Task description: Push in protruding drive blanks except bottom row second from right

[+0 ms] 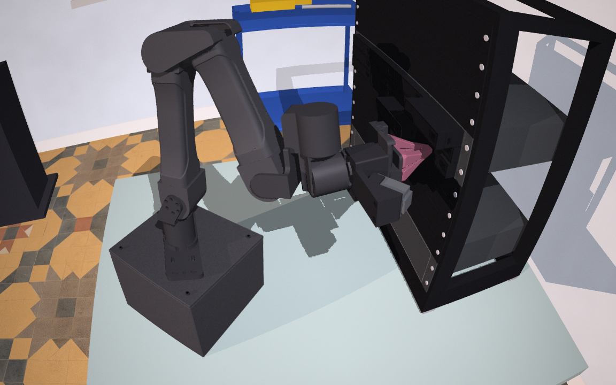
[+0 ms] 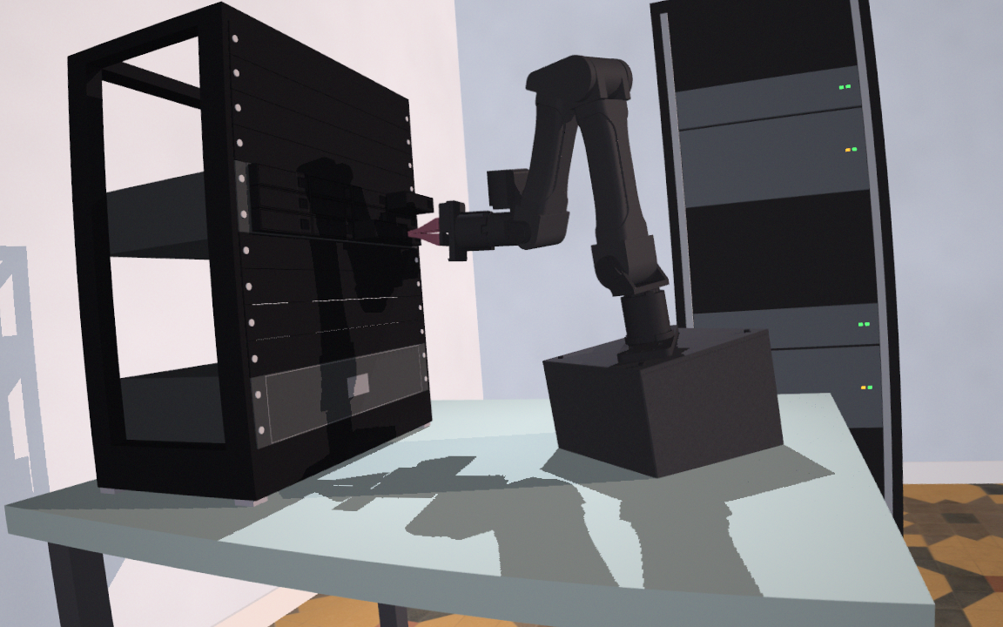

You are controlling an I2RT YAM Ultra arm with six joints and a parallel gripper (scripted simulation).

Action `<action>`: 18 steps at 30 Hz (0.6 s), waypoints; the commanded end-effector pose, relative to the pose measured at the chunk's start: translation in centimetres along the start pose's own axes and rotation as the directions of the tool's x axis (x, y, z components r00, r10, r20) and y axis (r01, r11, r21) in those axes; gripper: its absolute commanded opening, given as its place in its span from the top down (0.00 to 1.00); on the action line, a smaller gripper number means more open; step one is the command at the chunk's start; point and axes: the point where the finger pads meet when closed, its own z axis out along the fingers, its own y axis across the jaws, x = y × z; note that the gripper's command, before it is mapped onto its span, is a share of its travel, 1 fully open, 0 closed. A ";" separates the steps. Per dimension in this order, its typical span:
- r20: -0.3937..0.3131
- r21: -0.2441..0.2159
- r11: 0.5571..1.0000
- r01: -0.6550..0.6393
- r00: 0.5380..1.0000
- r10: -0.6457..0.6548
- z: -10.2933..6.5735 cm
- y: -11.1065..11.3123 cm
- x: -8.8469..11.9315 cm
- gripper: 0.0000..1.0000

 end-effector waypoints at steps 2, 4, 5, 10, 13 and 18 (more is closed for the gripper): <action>0.089 0.056 0.998 -0.032 0.996 0.027 0.8 -1.7 -2.8 1.00; 0.089 0.056 0.998 -0.032 0.996 0.027 0.9 -1.9 -2.9 1.00; 0.089 0.056 0.998 -0.032 0.996 0.027 1.0 -2.0 -3.0 1.00; 0.089 0.056 0.998 -0.032 0.996 0.027 1.0 -2.0 -3.0 1.00; 0.089 0.056 0.998 -0.032 0.996 0.027 1.0 -2.0 -3.0 1.00; 0.089 0.056 0.998 -0.032 0.996 0.027 1.0 -2.0 -3.0 1.00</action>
